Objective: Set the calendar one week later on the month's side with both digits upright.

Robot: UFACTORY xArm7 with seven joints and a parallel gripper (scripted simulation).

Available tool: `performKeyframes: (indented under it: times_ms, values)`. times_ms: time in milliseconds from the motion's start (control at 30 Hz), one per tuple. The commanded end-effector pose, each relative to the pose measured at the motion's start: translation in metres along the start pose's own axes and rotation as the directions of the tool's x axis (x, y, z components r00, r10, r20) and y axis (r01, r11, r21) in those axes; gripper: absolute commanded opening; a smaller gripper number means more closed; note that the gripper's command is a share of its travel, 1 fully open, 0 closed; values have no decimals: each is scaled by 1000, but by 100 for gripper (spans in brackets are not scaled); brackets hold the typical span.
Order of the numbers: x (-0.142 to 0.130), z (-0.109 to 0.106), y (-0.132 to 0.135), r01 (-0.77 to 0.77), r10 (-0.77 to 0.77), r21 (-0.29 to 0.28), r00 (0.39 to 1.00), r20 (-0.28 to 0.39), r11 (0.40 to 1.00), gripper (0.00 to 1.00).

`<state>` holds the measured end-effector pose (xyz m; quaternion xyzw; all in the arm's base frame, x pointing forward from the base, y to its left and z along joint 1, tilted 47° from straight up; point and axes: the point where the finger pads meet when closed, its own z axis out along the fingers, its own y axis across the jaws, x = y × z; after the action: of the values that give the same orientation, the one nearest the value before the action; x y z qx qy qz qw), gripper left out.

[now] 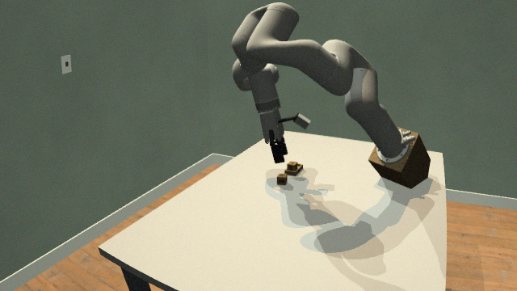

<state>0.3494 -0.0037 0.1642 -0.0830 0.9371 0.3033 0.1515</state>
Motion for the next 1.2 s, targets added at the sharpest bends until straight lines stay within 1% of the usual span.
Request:
performKeyframes:
  times_ms: [0, 133, 200, 267, 333, 367, 1167]
  values:
    - [1, -1, 0, 1, 0, -9, 997, 74, 1000, 69]
    - [2, -1, 0, 1, 0, -5, 984, 177, 1000, 69]
    - [2, -1, -1, -1, 1, 1, 977, 213, 1000, 69]
    - [3, -1, -1, -3, 1, 5, 974, 228, 1000, 69]
    - [5, -1, -1, -3, 1, 5, 974, 228, 1000, 69]
    - [5, -1, -1, -3, 1, 5, 974, 228, 1000, 100]
    - [5, -1, -1, -3, 1, 5, 974, 228, 1000, 100]
